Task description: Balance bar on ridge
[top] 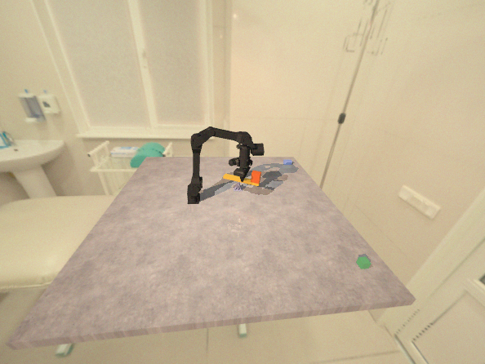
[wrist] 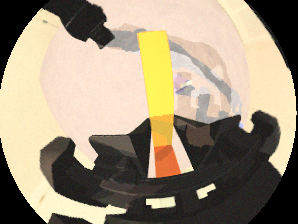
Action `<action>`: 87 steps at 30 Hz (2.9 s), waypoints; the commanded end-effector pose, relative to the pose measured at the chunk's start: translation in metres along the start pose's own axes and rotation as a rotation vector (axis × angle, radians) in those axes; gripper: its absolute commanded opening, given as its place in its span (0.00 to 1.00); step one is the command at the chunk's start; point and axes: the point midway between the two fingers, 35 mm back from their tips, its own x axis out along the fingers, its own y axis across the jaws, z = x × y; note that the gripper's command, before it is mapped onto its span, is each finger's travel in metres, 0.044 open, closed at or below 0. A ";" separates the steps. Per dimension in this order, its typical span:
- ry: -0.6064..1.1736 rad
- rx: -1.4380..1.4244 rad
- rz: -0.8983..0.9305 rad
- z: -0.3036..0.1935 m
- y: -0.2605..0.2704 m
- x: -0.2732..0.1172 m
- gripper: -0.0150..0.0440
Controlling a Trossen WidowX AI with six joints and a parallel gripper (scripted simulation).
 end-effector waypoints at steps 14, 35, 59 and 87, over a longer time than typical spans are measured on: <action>0.003 -0.182 -0.005 0.043 -0.045 -0.003 0.25; 0.001 -0.310 -0.008 0.077 -0.067 0.010 0.25; 0.001 -0.316 -0.008 0.077 -0.065 0.040 0.25; 0.001 -0.316 -0.008 0.077 -0.065 0.042 0.25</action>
